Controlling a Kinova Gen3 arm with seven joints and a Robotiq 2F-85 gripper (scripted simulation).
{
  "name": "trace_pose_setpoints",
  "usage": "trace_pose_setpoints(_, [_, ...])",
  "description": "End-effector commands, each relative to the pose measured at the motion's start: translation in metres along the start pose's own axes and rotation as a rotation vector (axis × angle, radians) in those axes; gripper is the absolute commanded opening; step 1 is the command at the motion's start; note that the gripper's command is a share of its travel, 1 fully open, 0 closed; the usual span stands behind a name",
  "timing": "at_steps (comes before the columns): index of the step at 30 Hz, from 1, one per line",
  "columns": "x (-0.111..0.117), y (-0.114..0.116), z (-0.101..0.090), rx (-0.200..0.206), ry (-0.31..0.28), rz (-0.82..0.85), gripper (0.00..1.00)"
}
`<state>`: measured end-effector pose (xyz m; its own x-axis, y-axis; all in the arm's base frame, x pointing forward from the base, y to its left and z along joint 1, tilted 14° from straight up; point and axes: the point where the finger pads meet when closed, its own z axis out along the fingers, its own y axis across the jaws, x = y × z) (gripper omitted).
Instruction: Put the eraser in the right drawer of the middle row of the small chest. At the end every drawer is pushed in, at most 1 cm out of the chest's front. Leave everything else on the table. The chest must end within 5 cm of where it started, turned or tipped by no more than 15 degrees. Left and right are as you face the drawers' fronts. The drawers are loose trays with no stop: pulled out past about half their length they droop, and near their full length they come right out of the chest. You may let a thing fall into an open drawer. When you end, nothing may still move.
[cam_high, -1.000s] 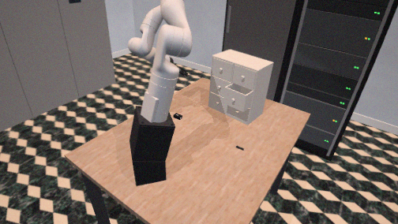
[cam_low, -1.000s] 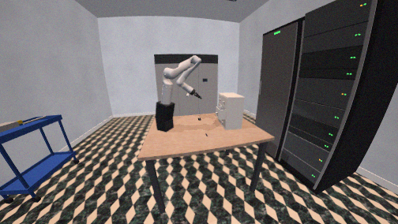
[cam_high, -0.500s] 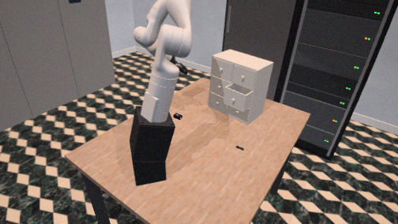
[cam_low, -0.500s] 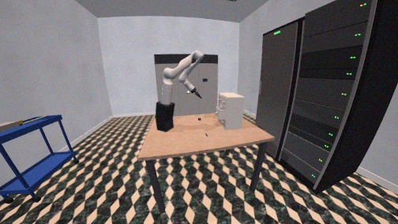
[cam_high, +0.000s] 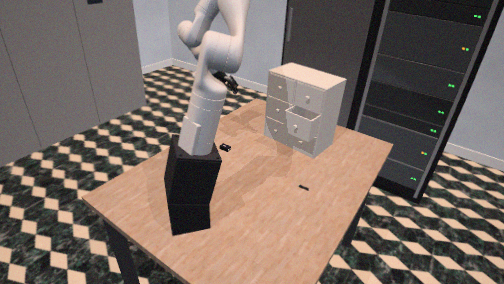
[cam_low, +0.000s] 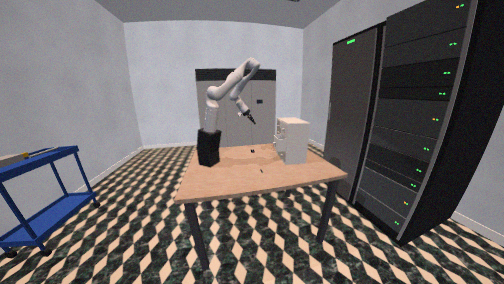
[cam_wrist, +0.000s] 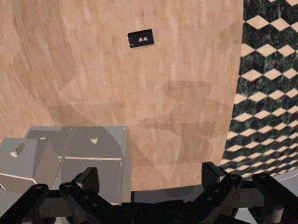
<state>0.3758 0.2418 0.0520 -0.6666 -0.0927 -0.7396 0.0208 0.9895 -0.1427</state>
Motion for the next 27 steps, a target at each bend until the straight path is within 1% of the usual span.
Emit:
trace_pose_setpoints(1, [-0.01,-0.0016,-0.0011,0.0,0.011,0.022,1.0])
trace_pose_setpoints(12, [-0.012,-0.0017,-0.0039,-0.001,0.117,0.021,1.0])
trace_pose_setpoints(14, [-0.012,-0.0017,-0.0039,-0.001,0.117,0.021,1.0])
trace_pose_setpoints(27, [-0.014,-0.0017,-0.0067,-0.002,0.221,0.021,1.0])
